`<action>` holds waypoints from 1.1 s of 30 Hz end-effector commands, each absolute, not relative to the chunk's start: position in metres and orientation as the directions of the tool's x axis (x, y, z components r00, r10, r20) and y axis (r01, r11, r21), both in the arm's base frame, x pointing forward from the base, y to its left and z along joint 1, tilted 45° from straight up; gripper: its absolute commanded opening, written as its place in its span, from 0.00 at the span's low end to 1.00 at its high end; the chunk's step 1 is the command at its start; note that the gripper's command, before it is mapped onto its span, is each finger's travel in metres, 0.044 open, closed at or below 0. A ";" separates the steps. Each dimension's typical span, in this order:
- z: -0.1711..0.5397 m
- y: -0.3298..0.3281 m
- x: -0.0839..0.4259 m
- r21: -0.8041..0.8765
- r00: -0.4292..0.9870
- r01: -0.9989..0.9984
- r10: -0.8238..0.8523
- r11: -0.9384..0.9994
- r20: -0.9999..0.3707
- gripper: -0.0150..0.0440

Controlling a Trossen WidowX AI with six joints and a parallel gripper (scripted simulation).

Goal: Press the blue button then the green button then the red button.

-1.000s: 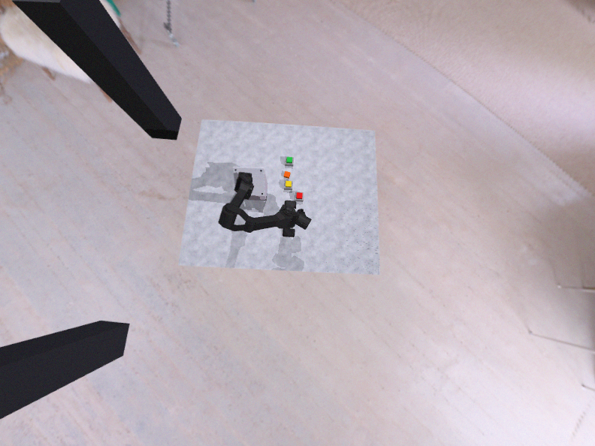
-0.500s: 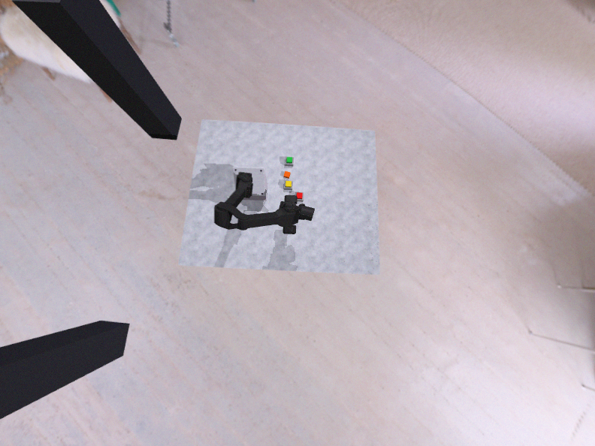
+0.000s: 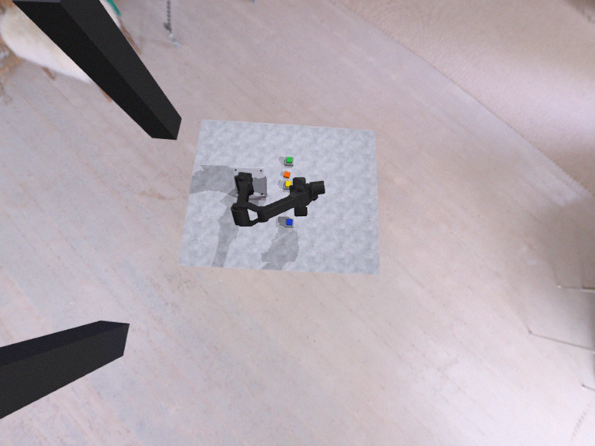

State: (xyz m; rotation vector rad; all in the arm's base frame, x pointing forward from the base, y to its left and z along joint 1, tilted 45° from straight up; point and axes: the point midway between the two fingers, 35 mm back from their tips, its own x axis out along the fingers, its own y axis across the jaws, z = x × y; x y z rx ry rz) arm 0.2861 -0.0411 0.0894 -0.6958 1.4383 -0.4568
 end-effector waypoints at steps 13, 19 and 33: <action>-0.068 0.123 0.257 -0.657 0.074 -0.066 -0.653 0.751 -0.754 0.29; -0.121 0.153 0.215 -0.692 0.074 -0.025 -0.689 0.721 -0.721 0.29; -0.167 0.110 0.219 -0.696 0.075 -0.022 -0.693 0.718 -0.717 0.29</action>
